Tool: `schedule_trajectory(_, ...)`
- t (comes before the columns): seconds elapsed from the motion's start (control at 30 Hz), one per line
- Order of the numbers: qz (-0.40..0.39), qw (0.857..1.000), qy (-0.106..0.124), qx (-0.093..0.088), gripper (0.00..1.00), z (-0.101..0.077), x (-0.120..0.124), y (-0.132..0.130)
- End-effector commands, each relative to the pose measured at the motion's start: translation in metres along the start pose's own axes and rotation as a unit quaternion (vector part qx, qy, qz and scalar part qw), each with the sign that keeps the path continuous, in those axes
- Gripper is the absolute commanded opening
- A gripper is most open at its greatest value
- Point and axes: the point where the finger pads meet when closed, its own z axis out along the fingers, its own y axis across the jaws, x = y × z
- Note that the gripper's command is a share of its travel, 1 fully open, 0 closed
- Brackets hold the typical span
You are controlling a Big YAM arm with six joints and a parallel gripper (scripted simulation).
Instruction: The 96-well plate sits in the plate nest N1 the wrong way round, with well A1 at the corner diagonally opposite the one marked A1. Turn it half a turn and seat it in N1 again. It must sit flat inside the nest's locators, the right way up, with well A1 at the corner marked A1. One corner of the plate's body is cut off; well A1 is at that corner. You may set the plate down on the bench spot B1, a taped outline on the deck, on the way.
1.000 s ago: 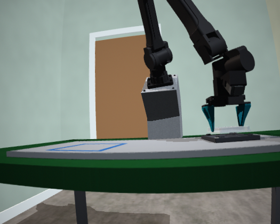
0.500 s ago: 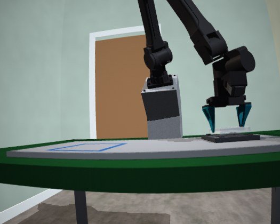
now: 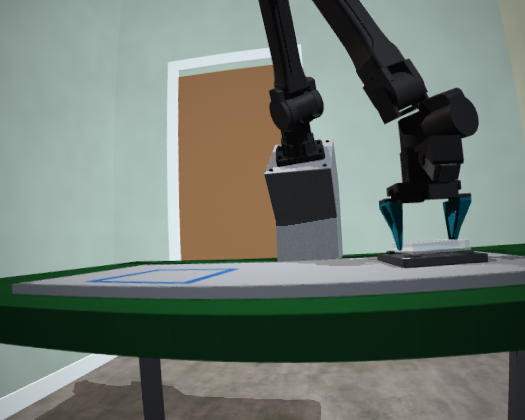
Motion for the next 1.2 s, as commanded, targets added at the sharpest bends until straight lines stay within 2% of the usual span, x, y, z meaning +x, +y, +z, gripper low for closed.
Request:
schedule_trajectory(0.0, 0.002, 1.0, -0.004, 0.0, 0.0, 0.0055, -0.0041, -0.002)
schedule_trajectory(0.73, 0.002, 1.0, -0.005, 0.0, 0.0, 0.0088, -0.0039, -0.0021)
schedule_trajectory(0.77, 0.002, 1.0, -0.008, -0.005, 0.0, 0.0016, -0.0059, 0.0027)
schedule_trajectory(1.17, 0.002, 1.0, -0.008, -0.005, 0.0, 0.0016, -0.0058, 0.0027)
